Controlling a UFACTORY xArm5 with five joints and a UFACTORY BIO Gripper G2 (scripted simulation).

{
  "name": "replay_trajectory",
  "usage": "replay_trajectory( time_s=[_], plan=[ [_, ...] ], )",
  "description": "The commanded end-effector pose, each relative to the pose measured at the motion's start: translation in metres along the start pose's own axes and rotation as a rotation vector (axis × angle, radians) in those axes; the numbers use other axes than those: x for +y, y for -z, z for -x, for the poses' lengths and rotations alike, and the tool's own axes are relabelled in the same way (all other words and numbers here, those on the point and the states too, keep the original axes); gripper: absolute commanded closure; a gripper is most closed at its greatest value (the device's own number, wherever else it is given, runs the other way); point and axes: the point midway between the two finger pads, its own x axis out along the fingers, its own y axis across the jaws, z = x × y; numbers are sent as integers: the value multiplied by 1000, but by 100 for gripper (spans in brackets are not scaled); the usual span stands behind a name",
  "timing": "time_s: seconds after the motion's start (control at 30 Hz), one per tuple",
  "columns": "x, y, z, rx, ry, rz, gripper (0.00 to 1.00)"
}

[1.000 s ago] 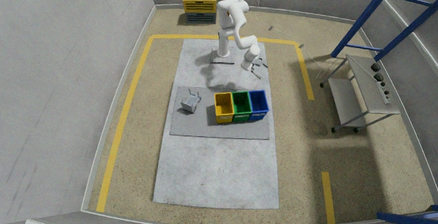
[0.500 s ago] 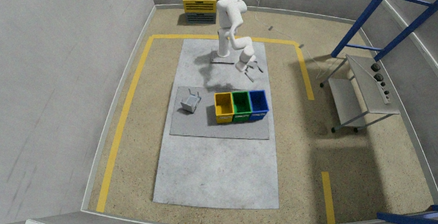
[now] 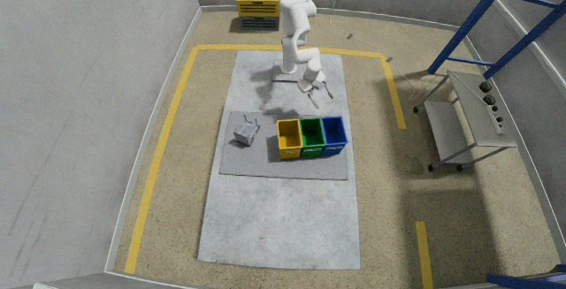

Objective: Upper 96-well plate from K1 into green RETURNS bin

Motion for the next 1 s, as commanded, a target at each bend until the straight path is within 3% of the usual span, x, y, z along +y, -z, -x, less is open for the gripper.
replay_trajectory(
  time_s=[0.0,0.1,0.27,0.47,0.57,0.7,0.9,0.97],
  plan=[
    [-16,-4,1,-28,46,-2,63],
    [-27,-4,3,-28,46,-2,63],
    [-51,-6,11,-85,194,2,63],
    [-71,-8,18,-85,194,2,63],
    [-76,-8,20,-96,225,3,63],
    [-94,-9,28,-141,343,5,63],
    [-114,-10,37,-141,343,5,63],
    [-122,-11,42,-164,405,6,63]
  ],
)
